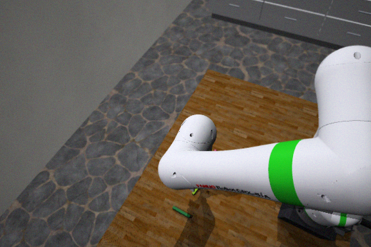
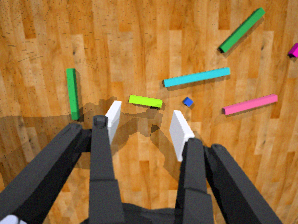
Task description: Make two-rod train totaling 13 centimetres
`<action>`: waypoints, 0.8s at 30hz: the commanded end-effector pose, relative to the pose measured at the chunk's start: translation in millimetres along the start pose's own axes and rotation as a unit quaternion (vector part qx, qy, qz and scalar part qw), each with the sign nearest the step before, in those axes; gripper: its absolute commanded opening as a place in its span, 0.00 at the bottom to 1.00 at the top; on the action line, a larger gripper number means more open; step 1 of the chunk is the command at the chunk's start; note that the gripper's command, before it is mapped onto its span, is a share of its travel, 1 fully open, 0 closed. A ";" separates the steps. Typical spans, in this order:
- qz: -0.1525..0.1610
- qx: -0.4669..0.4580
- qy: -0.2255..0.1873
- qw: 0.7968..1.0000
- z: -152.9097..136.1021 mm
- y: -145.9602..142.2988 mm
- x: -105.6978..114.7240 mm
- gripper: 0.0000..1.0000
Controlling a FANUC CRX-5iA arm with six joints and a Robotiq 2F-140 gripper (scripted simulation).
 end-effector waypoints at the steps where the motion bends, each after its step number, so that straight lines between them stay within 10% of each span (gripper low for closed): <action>1: 0.000 0.000 0.000 1.000 0.2 0.1 0.2 0.41; 24: 0.000 0.000 0.000 1.000 0.2 -0.1 -7.6 0.41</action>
Point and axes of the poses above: the point where the finger pads meet when closed, its own x axis back along the fingers, its own y axis across the jaws, z = x × y, the point moved 3 cm from there along x, back along the fingers, and after that the axes turned 9 degrees about x, right-handed, at the moved point
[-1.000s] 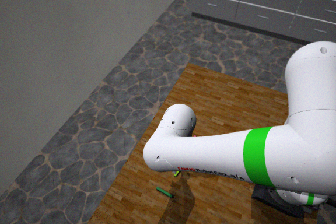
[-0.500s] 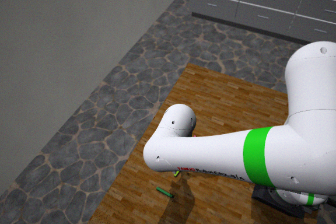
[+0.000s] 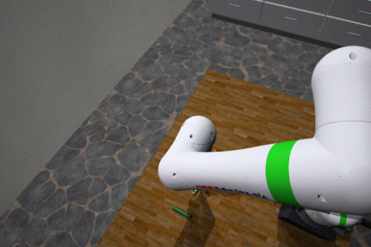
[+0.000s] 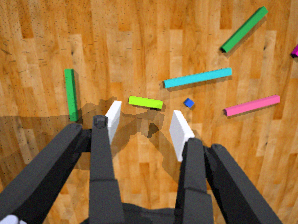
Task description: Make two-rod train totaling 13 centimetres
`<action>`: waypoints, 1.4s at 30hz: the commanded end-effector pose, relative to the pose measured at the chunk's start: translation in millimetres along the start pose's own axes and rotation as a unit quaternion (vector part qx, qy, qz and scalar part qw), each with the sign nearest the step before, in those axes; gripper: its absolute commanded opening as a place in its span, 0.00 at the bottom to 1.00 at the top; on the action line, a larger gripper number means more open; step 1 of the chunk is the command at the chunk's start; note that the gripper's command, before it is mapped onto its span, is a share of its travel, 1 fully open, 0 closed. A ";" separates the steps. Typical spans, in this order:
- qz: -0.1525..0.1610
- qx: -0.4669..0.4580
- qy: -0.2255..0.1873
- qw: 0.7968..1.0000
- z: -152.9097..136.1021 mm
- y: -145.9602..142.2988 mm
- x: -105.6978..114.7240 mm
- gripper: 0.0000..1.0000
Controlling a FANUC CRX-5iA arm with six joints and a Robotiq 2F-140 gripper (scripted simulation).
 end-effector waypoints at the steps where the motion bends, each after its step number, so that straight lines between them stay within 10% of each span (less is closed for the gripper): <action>1: 0.000 0.000 0.000 1.000 0.2 0.0 -2.5 0.41; 42: 0.000 0.000 0.000 1.000 0.5 -0.6 -45.1 0.41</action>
Point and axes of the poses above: the point where the finger pads meet when closed, its own x axis back along the fingers, its own y axis across the jaws, z = x × y, the point moved 3 cm from there along x, back along the fingers, and after that the axes turned 9 degrees about x, right-handed, at the moved point
